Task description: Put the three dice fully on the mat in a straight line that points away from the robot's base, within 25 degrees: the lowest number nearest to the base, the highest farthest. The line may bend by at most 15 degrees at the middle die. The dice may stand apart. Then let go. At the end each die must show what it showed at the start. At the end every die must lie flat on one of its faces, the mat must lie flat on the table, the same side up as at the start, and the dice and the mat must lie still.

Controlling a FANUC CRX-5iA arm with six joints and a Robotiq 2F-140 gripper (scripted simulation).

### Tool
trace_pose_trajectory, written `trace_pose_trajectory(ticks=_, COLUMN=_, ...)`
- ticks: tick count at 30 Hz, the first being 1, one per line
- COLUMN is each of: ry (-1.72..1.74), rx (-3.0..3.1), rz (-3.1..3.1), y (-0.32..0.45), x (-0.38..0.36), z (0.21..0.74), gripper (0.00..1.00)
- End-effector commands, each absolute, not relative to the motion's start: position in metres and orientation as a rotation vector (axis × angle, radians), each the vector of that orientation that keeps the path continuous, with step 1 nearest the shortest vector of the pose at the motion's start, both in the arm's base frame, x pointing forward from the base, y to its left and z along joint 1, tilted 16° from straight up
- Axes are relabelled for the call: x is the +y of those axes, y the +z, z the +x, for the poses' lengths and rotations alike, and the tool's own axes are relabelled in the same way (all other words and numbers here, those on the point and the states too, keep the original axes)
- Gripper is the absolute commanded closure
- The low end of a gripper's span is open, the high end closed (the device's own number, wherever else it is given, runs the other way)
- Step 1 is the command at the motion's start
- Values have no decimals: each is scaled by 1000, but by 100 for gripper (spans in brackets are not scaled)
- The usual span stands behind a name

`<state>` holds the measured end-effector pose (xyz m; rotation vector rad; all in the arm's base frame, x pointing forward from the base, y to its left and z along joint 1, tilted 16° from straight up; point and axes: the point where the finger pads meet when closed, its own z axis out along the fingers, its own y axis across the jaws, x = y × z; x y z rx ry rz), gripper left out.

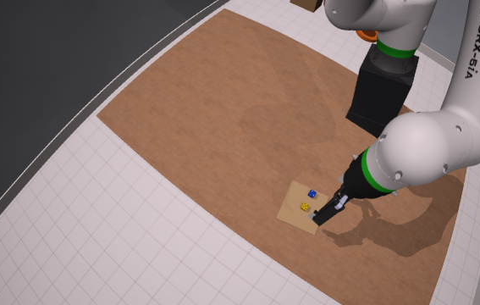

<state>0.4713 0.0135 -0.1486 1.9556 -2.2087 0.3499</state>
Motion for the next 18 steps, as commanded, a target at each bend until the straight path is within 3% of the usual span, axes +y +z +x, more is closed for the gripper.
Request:
trace_pose_trajectory(ticks=1, ry=297, rx=-2023, rz=2126, y=-150, x=17, z=468, gripper=0)
trace_pose_trajectory(ticks=18, ry=207, rx=-1365, rz=2554, y=-155, x=26, z=457, gripper=0)
